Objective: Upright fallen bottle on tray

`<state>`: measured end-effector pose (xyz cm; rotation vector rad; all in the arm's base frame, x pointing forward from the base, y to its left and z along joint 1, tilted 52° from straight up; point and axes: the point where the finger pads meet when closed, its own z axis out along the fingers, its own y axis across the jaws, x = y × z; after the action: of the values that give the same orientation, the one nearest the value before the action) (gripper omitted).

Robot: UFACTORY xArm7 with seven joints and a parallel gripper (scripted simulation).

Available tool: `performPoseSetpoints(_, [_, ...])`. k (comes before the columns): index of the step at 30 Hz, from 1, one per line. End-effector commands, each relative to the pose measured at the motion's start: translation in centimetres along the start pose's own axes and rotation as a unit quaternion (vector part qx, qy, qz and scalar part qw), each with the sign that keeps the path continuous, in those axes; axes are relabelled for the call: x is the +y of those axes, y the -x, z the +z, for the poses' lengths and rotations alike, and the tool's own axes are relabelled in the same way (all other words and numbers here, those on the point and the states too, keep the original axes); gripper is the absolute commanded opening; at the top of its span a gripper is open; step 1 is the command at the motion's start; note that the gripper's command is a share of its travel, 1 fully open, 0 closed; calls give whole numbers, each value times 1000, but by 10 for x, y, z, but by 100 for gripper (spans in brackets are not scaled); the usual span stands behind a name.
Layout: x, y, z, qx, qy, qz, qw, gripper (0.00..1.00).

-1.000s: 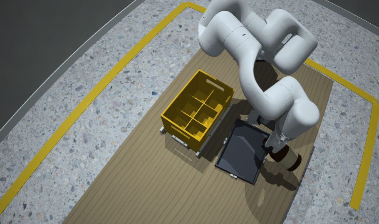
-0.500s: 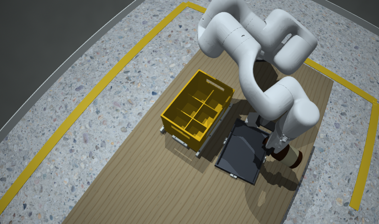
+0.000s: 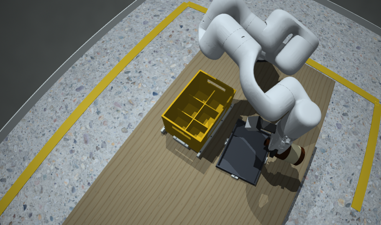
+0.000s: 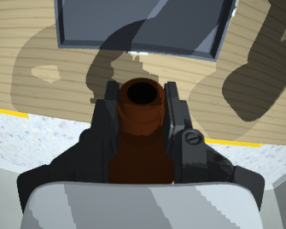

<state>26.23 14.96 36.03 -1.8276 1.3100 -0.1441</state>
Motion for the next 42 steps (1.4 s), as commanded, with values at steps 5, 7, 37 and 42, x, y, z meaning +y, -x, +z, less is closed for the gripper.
performPoseSetpoints(5, [-1, 0, -1, 0, -1, -2, 1000, 0])
performPoseSetpoints(7, [-1, 0, -1, 0, -1, -2, 1000, 0])
performPoseSetpoints(37, [-1, 0, -1, 0, -1, -99, 995, 0])
performPoseSetpoints(42, [-1, 0, -1, 0, -1, -102, 995, 0])
